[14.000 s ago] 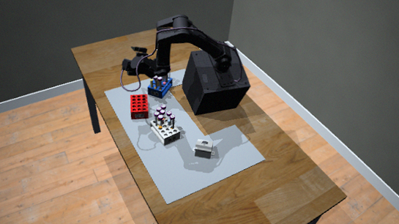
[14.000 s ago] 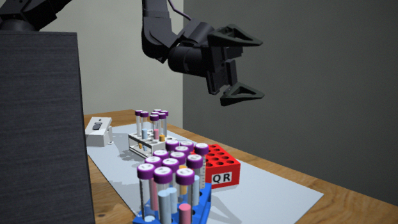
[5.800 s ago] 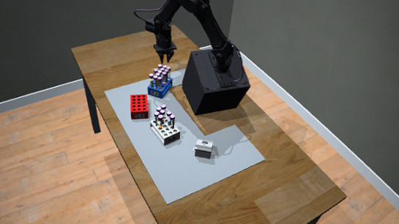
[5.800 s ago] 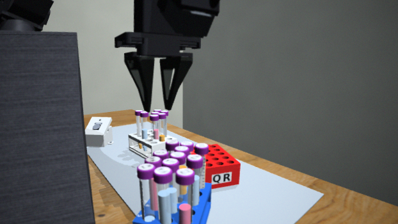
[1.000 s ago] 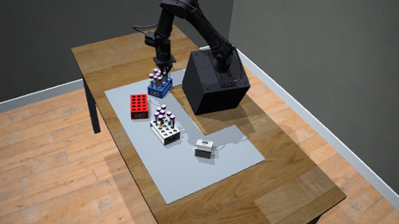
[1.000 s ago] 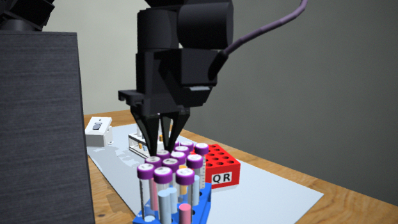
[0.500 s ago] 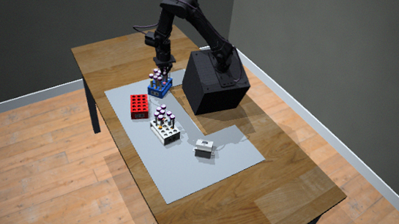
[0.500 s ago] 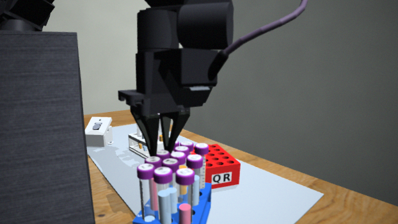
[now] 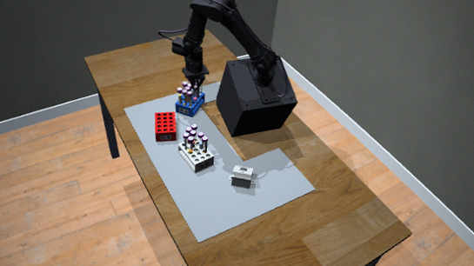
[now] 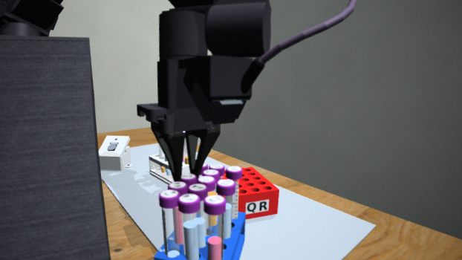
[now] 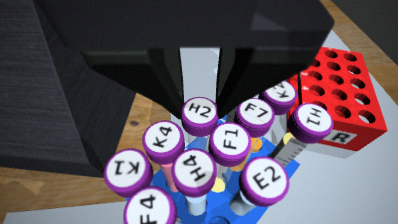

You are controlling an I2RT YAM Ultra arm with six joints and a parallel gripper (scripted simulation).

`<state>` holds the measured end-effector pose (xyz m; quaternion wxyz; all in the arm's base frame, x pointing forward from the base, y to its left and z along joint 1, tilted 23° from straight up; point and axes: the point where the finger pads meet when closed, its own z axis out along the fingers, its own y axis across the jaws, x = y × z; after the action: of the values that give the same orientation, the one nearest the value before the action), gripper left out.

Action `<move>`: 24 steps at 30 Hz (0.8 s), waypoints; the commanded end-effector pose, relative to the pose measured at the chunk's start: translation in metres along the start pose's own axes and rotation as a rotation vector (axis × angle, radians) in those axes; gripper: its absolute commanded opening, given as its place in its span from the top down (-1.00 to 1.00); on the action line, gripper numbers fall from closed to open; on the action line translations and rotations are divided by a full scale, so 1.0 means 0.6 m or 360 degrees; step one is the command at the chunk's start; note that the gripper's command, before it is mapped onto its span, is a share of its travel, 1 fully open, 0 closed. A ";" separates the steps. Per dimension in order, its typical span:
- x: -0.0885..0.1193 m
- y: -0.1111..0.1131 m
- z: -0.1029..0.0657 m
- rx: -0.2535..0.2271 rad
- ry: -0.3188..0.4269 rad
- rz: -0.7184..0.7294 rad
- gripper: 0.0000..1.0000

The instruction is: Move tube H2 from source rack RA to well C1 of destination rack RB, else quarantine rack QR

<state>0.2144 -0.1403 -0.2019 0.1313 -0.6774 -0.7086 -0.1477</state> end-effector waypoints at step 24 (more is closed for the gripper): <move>-0.021 0.012 -0.062 -0.0033 -0.0054 -0.0005 1.00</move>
<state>0.2135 -0.1480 -0.1826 0.1309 -0.6788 -0.7068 -0.1502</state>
